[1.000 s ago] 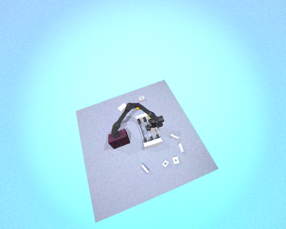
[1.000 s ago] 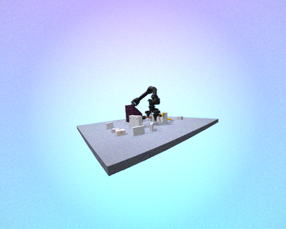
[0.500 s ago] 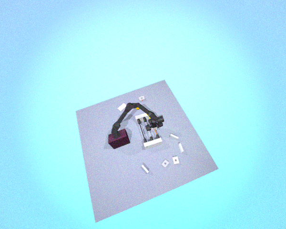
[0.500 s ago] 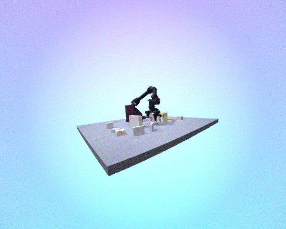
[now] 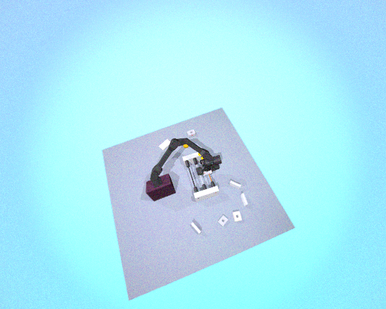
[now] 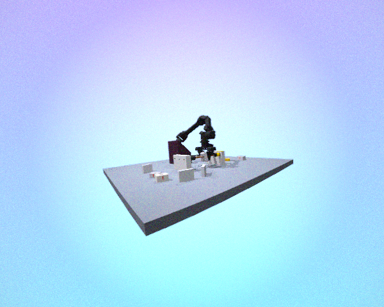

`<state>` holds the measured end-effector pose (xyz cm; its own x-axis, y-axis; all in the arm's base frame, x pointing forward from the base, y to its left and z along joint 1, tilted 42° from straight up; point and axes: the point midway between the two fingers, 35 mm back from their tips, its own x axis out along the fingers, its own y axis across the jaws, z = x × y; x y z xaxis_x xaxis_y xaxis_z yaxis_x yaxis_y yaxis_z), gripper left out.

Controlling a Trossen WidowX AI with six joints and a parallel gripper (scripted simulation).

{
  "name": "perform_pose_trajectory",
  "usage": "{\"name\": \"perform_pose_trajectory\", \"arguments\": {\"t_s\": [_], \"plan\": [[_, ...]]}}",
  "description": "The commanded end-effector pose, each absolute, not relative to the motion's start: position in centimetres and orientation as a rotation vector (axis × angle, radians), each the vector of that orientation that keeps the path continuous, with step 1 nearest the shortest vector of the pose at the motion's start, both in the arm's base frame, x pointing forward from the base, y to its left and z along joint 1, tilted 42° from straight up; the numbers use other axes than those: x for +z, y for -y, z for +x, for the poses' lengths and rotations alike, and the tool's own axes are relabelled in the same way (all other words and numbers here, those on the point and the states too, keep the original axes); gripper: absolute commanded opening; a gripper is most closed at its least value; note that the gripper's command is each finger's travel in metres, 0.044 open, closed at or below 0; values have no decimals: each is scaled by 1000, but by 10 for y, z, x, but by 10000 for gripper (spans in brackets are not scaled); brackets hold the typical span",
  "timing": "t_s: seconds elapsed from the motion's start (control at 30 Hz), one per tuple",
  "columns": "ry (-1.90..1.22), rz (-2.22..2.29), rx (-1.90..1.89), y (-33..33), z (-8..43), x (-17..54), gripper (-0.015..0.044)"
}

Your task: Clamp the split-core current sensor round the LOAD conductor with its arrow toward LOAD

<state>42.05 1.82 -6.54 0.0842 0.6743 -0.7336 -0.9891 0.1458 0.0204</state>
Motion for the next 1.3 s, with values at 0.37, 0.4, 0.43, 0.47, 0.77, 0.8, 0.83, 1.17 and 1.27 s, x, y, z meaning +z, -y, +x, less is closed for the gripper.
{"name": "perform_pose_trajectory", "arguments": {"t_s": [0.37, 0.4, 0.43, 0.47, 0.77, 0.8, 0.83, 1.17, 1.27], "plan": [[-710, -564, 1333, -10, 419, -67, 0], [-710, -564, 1333, -10, 419, -67, 0], [-710, -564, 1333, -10, 419, -67, 0], [-710, -564, 1333, -10, 419, -67, 0], [-710, -564, 1333, -10, 419, -67, 131], [-710, -564, 1333, -10, 419, -67, 157], [-710, -564, 1333, -10, 419, -67, 184], [-707, -566, 1325, -9, 418, -67, 440], [-708, -565, 1333, -10, 419, -67, 361]]}}
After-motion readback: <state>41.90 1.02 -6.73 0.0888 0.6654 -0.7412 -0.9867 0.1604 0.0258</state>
